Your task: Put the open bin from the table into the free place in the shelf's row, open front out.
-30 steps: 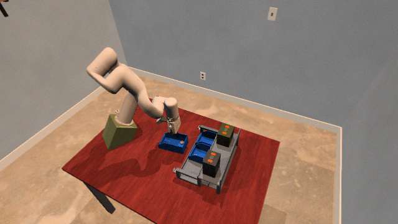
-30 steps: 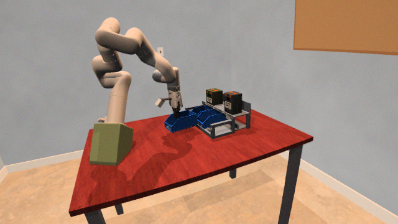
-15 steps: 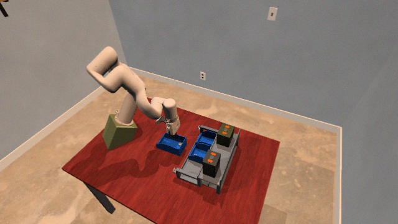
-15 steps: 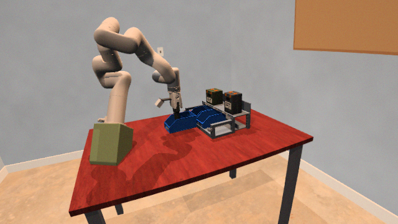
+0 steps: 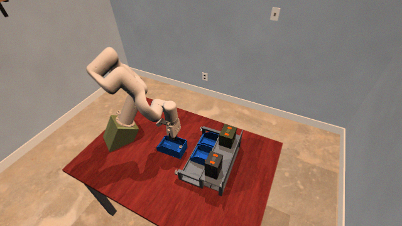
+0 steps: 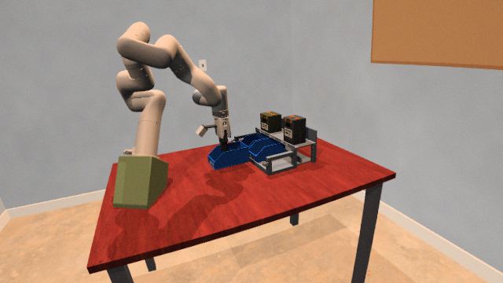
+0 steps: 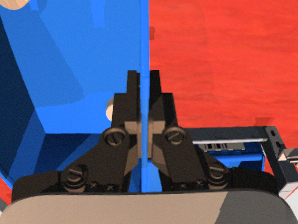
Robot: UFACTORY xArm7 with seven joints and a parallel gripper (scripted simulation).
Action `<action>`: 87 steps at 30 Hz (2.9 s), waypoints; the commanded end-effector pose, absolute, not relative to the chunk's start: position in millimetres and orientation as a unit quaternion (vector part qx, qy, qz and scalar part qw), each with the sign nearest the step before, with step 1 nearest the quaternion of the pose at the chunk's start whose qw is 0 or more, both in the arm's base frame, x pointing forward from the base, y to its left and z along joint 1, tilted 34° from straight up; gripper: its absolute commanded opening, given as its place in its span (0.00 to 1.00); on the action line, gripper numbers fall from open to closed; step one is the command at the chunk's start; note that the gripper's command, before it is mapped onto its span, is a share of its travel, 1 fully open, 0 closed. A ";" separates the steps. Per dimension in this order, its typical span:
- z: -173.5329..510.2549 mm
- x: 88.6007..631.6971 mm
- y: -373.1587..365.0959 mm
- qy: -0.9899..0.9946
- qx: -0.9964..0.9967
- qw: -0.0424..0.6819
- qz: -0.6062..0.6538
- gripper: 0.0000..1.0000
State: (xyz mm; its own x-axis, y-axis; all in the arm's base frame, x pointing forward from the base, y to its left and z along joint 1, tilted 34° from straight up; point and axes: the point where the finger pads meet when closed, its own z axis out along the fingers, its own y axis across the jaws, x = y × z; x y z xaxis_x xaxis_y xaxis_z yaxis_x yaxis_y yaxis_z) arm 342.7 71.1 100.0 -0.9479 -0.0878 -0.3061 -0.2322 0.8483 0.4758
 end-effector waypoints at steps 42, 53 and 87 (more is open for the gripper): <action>75.9 347.9 34.0 0.952 -0.083 0.139 0.262 0.00; 69.3 349.0 24.4 0.952 -0.083 0.139 0.262 0.00; 59.3 362.7 5.3 0.952 -0.083 0.139 0.261 0.00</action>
State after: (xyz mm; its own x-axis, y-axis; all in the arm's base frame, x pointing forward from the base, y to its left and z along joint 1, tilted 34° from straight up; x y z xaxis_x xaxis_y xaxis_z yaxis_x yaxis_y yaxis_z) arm 352.2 5.0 55.4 -0.9483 -0.0871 -0.3053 -0.2312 0.8483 0.4763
